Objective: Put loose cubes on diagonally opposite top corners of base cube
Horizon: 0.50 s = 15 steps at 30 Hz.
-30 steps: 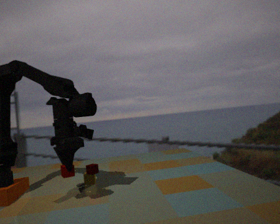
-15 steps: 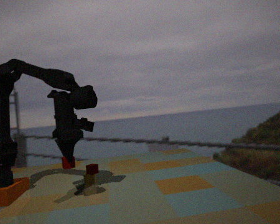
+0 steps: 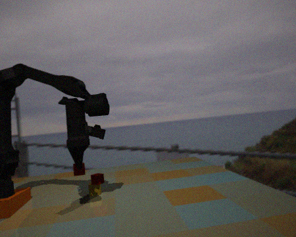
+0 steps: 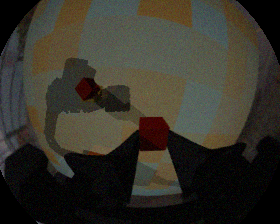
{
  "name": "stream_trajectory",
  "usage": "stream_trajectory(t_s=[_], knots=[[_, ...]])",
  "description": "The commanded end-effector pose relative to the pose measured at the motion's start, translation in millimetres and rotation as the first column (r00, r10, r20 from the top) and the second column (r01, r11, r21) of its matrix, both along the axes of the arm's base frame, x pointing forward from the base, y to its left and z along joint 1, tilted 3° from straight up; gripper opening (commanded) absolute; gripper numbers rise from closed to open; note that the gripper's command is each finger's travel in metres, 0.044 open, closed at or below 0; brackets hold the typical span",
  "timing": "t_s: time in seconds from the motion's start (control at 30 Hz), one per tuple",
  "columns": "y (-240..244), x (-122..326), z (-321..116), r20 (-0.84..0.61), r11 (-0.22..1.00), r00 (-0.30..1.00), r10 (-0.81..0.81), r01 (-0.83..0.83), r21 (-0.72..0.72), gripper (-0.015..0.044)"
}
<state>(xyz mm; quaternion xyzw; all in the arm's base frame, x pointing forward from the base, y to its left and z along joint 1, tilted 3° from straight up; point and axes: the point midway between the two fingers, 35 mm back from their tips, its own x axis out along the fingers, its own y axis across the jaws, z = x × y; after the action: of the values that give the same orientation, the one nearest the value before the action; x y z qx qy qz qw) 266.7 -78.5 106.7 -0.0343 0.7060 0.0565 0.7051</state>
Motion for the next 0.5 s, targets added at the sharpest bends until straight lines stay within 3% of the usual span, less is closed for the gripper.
stream_trajectory(t_s=[0.0,0.47], knots=[[9,3,1,-0.002,0.998,0.998,-0.055,0.055,-0.004,0.0105],[46,14,2,-0.002,0.961,0.961,-0.275,0.275,0.0,0.0105]])
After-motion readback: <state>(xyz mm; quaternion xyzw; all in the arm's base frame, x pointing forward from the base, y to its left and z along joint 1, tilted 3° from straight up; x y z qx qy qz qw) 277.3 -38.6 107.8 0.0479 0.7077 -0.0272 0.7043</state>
